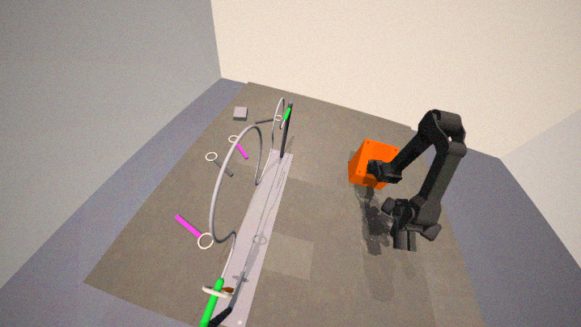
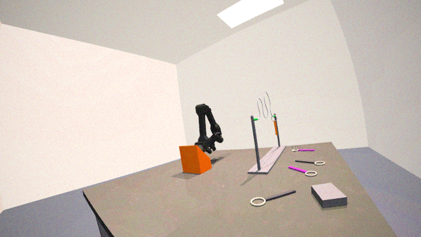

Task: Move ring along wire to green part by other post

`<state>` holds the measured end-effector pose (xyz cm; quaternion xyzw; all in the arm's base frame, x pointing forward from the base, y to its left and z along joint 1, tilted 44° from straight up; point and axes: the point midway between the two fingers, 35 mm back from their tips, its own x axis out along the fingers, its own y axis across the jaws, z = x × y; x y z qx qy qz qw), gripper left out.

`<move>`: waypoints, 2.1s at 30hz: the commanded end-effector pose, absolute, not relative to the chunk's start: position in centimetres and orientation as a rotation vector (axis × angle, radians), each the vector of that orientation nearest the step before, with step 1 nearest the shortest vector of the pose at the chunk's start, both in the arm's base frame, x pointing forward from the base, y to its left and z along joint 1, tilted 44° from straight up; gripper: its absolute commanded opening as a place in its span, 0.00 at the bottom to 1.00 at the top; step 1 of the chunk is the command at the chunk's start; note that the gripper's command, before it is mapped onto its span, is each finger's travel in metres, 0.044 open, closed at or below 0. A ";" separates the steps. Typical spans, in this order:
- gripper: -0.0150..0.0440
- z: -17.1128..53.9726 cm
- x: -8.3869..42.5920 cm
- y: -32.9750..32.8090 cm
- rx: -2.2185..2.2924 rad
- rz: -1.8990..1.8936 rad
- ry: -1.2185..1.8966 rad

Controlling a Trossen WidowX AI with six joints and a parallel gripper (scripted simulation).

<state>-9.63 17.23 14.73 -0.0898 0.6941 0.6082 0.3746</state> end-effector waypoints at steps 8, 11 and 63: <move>0.53 19.0 -2.4 25.5 -0.159 1.521 1.253; 0.53 20.9 0.5 27.8 -0.138 1.475 1.092; 0.53 39.2 37.4 30.9 0.802 -0.174 -0.069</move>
